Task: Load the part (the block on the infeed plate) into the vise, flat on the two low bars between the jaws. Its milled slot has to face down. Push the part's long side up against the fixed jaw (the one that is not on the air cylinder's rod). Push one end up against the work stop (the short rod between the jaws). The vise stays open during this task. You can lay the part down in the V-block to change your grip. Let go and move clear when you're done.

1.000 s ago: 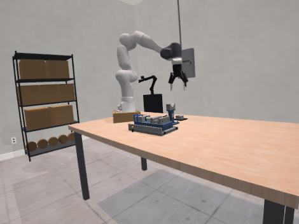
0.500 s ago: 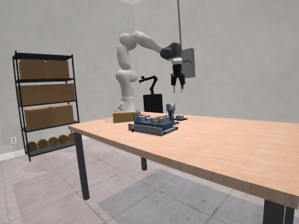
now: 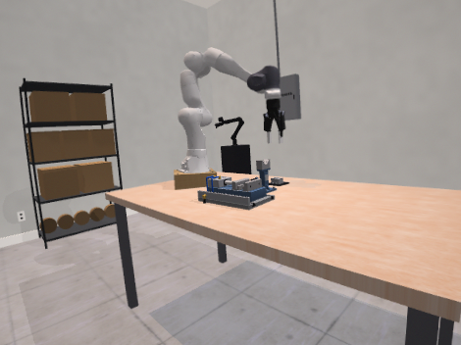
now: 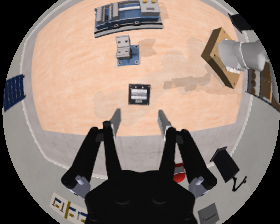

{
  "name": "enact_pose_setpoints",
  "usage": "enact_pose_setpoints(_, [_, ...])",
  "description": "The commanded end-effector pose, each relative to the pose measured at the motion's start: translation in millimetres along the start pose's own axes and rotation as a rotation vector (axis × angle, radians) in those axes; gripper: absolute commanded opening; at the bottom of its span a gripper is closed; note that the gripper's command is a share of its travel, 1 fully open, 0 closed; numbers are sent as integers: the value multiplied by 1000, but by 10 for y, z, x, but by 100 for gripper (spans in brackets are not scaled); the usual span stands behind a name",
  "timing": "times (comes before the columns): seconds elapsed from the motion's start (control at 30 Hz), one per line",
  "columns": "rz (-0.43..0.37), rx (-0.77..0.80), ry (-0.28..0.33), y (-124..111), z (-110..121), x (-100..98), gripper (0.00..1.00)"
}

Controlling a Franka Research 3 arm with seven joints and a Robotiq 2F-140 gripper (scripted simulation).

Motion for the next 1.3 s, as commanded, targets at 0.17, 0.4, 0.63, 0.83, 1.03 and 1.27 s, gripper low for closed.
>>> enact_pose_setpoints(0.17, [2,1,3,1,0,1,51])
enact_pose_setpoints(0.4, [2,1,3,1,0,4,51])
enact_pose_setpoints(0.63, [2,1,3,1,0,14,51])
enact_pose_setpoints(0.83, [2,1,3,1,0,43,51])
enact_pose_setpoints(1.03, [2,1,3,1,0,94,51])
enact_pose_setpoints(1.27, [2,1,3,1,-1,156,51])
Point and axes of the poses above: the point where the finger pads meet when closed, its own x axis out along the fingers, its own z axis across the jaws, y = z × x, the point moved 4 cm from there along -x, back along the fingers, and after that the axes turned 9 degrees about -x, right-handed, at the moved point
